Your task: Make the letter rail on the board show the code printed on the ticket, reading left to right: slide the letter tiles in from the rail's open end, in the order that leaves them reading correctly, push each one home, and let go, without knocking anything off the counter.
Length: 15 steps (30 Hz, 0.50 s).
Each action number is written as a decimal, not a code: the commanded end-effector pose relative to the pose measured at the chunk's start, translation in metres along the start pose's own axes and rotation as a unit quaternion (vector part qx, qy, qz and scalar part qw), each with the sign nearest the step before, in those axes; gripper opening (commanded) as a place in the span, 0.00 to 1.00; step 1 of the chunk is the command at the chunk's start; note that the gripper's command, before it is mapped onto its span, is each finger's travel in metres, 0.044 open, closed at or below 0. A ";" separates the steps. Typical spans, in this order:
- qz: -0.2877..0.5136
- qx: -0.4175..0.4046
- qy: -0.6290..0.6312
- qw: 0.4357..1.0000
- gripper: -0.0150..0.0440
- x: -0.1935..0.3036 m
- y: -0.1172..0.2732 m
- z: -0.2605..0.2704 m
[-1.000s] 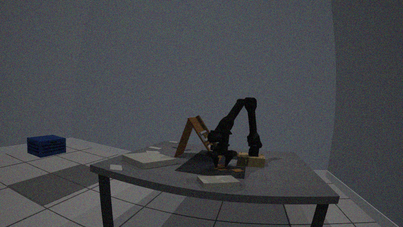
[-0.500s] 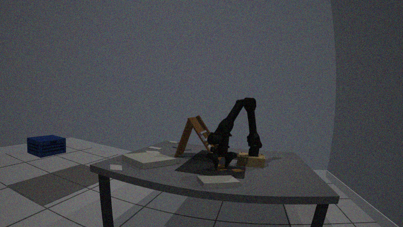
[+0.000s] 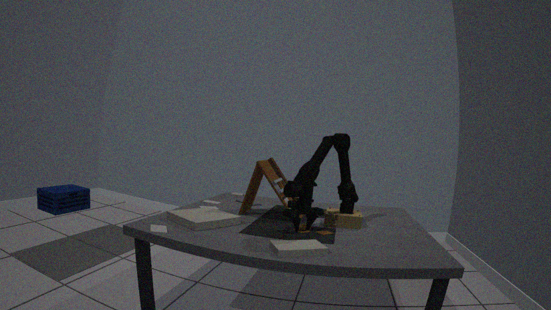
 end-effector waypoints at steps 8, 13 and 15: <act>-0.002 -0.001 -0.001 1.000 0.25 0.001 0.007 -0.001; -0.002 -0.001 -0.001 1.000 0.25 0.001 0.010 -0.001; -0.002 -0.001 -0.001 1.000 0.25 0.002 0.011 -0.001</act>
Point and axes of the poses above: the point midway between the two fingers, 35 mm back from their tips, its own y axis back along the fingers, its own z axis across the jaws, x = y × z, the point moved 7 cm from there along y, back along the fingers, and after that the axes turned 14 degrees about -y, right-handed, at the moved point
